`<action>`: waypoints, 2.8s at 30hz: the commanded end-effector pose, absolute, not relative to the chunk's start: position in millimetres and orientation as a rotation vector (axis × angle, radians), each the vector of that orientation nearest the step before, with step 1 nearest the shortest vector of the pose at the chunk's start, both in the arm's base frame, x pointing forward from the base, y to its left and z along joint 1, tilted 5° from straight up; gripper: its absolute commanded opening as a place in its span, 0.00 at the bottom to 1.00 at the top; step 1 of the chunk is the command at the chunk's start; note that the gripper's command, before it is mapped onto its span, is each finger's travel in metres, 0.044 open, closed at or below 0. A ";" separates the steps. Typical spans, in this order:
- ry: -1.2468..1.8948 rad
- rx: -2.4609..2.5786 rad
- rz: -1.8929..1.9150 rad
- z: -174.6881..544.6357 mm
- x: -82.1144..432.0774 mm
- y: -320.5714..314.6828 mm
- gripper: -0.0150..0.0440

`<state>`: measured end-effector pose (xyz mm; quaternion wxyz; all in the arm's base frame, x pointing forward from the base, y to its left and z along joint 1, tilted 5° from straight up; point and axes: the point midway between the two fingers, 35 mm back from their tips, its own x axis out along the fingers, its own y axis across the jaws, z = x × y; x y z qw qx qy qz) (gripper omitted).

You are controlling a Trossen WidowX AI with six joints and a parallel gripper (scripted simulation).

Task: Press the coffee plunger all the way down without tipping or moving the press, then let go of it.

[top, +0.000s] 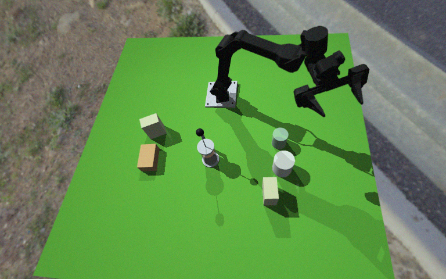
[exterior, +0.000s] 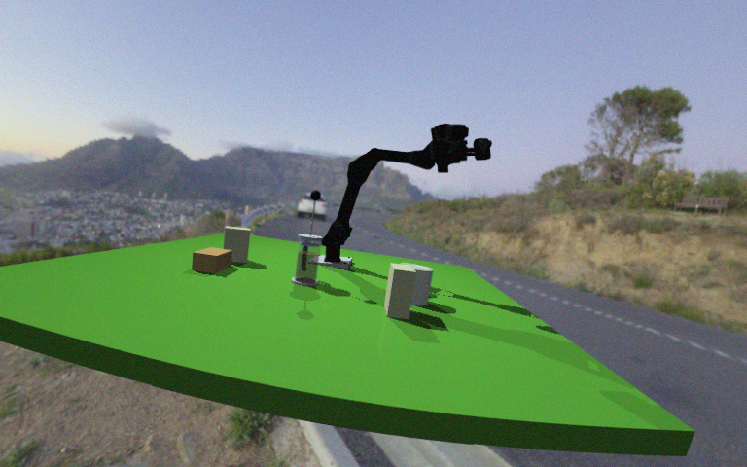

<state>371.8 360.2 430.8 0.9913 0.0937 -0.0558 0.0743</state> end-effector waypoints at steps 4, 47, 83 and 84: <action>-0.023 0.061 0.078 435.1 402.3 253.3 1.00; 0.481 -0.021 -0.215 284.2 279.1 -35.6 1.00; 0.478 -0.022 -0.215 270.7 302.8 -41.8 0.45; 0.478 -0.022 -0.215 270.7 302.8 -41.8 0.45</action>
